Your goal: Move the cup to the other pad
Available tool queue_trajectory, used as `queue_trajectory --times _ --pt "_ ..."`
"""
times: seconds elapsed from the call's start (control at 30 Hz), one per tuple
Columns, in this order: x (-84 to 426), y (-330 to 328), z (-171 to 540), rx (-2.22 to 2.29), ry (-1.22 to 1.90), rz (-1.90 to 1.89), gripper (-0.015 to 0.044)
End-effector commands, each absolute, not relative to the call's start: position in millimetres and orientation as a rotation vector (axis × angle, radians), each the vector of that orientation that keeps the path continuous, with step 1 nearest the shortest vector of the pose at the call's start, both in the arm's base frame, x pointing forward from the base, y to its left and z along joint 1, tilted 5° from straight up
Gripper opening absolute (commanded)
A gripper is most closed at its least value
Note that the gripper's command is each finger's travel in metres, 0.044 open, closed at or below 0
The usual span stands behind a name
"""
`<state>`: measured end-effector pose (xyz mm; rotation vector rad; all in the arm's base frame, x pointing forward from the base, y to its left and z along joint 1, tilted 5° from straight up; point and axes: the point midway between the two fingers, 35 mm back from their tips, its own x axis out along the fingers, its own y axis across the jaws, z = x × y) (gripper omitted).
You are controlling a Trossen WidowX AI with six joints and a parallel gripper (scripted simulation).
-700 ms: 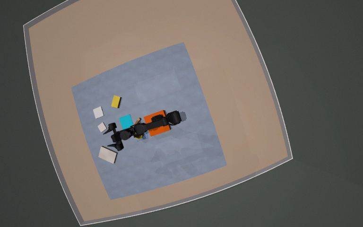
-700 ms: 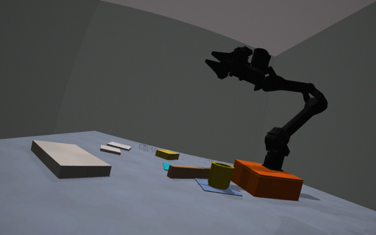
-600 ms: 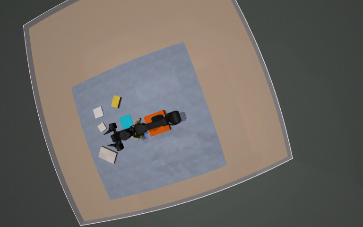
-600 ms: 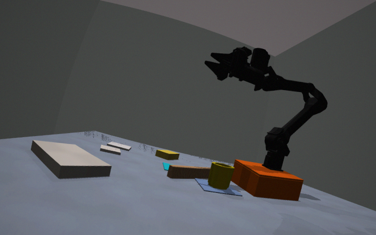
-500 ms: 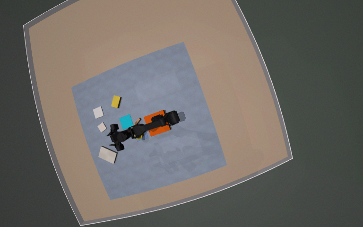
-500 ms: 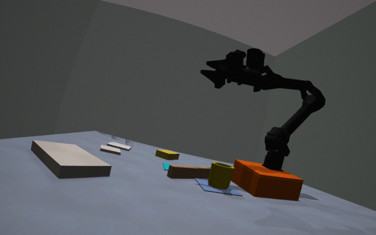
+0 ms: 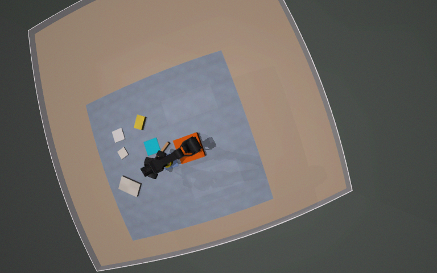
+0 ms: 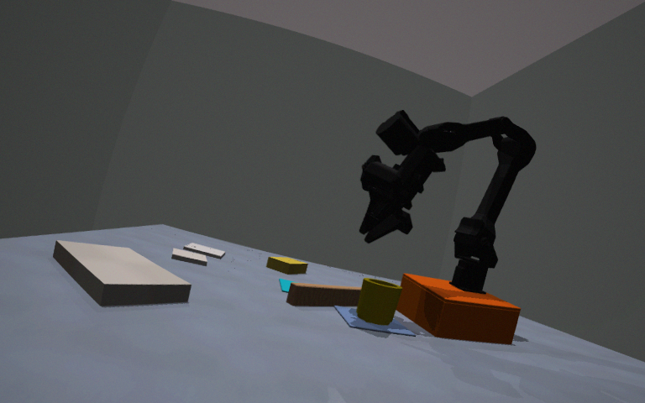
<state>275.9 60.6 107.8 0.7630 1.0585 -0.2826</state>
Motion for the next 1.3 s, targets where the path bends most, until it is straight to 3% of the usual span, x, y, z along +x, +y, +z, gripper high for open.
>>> queue_trajectory --times 0.0,1.27 --pt "214.8 62.1 64.0 0.874 1.412 -0.704 0.0166" --pt "219.2 66.1 25.0 0.876 1.421 -0.718 0.0166"
